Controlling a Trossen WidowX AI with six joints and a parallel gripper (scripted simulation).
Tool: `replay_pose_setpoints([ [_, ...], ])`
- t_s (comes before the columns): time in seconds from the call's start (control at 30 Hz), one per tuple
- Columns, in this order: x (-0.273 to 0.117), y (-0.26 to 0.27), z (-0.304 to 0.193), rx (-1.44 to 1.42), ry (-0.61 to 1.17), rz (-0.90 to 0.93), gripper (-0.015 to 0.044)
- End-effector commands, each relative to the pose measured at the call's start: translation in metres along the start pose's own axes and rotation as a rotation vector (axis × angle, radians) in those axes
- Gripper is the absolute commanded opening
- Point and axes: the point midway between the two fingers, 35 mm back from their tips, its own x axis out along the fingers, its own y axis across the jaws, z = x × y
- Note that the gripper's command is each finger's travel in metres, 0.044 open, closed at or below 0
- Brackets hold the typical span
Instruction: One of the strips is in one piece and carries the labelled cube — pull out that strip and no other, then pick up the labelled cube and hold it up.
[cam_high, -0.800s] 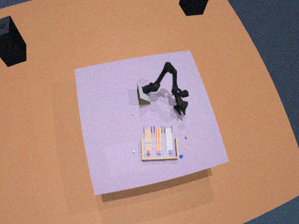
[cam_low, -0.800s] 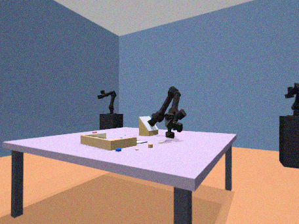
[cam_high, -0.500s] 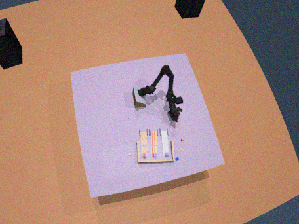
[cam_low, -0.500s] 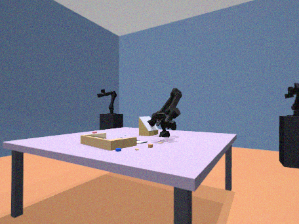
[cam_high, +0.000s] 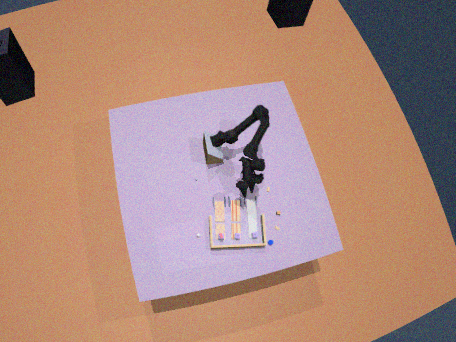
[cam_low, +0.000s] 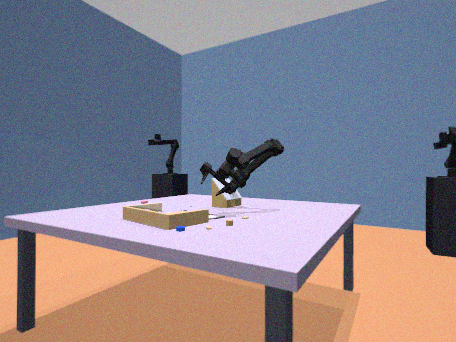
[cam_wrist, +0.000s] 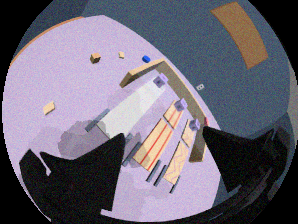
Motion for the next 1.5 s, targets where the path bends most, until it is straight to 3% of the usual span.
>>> replay_pose_setpoints([
  [0.0, -0.014, -0.036, -0.016, 0.247, 0.007, 0.032, 0.04],
  [0.3, -0.068, -0.098, -0.045, 0.762, -0.069, 0.113, 0.04],
  [1.07, -0.069, -0.099, -0.045, 0.772, -0.072, 0.115, 0.04],
  [1.23, -0.054, -0.1, -0.037, 0.782, -0.007, 0.134, 0.0269],
  [1.47, -0.004, -0.086, -0.011, 0.824, 0.237, 0.212, 0.0085],
])
